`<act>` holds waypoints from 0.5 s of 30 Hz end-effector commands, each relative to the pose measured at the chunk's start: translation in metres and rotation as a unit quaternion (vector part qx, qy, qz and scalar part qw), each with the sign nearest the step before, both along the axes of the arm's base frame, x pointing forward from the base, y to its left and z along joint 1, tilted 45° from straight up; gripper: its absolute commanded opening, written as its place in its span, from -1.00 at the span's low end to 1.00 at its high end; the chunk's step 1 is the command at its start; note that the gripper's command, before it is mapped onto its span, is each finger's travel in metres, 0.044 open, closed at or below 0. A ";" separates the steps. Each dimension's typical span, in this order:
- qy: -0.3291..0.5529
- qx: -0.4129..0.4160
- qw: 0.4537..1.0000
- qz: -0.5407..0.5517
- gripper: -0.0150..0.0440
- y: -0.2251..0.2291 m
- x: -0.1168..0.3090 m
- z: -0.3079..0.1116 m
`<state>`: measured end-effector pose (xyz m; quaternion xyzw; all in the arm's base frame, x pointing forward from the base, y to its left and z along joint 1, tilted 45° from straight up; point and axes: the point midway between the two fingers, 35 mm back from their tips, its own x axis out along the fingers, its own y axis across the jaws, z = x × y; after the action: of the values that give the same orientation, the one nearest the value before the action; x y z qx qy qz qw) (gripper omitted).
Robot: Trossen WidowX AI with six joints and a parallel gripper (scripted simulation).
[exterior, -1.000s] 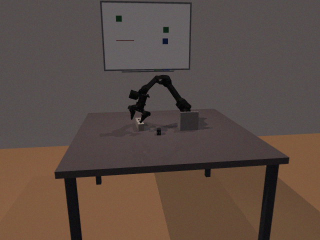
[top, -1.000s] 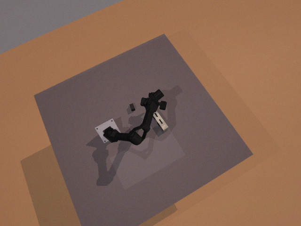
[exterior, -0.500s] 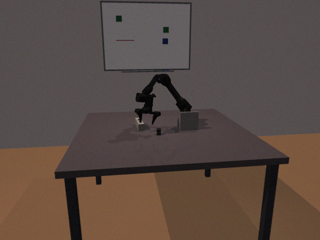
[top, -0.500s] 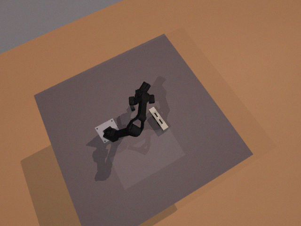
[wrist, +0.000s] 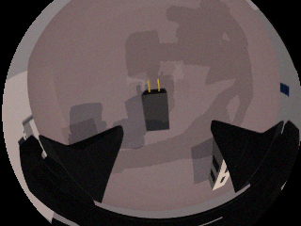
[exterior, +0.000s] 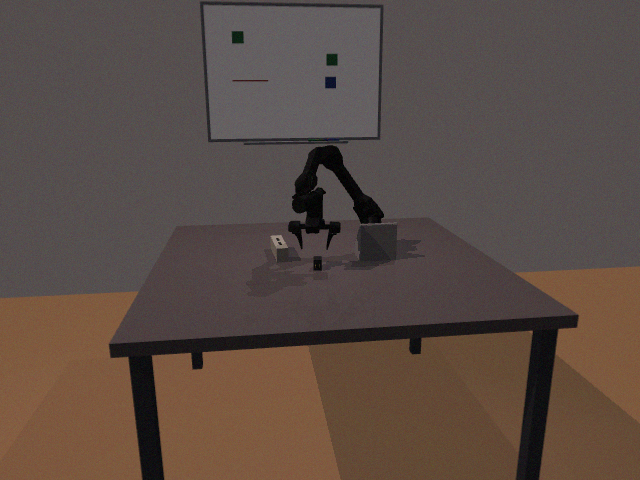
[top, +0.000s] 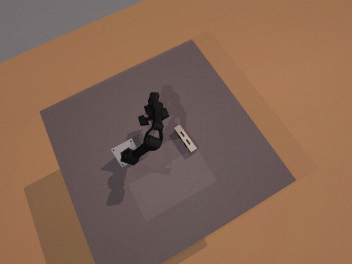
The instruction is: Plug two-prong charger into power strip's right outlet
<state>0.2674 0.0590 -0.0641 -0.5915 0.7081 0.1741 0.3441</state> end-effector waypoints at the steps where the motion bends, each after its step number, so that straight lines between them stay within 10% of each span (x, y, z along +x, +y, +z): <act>1: 0.023 -0.014 1.000 0.003 1.00 0.002 -0.011 -0.004; 15: 0.023 -0.014 1.000 0.003 1.00 -0.009 -0.012 -0.015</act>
<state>0.2587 0.0542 -0.0755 -0.5918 0.7147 0.1772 0.3280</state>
